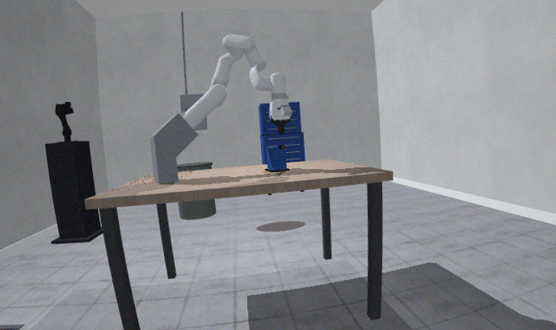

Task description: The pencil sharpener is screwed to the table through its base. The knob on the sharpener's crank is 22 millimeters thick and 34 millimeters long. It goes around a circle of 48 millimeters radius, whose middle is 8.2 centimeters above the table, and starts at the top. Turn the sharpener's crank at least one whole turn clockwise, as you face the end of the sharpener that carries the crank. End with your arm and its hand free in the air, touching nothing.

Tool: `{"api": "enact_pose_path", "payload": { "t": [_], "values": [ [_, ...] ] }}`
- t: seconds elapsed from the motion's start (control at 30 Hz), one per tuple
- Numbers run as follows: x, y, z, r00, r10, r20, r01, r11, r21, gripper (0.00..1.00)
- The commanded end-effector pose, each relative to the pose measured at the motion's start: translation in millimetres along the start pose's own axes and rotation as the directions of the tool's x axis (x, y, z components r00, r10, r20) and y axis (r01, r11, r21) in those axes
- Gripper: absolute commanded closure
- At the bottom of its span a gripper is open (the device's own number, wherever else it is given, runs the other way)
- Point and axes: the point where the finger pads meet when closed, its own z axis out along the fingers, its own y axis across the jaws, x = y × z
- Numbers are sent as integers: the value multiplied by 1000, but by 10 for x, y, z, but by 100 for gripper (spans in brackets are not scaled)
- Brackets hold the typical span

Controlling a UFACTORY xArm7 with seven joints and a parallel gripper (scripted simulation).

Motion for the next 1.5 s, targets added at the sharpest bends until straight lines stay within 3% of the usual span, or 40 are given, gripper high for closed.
{"api": "enact_pose_path", "payload": {
  "t": [0.0, 0.8, 0.83, 1.47],
  "values": [
    [10, -10, -11, 1000, 0, -2, 0, 1000, 3, 100],
    [10, -10, -11, 1000, 0, -2, 0, 1000, 3, 100],
    [10, -10, -11, 1000, 0, -2, 0, 1000, 3, 46],
    [10, -10, -11, 1000, 0, -2, 0, 1000, 3, 46]
  ]
}}
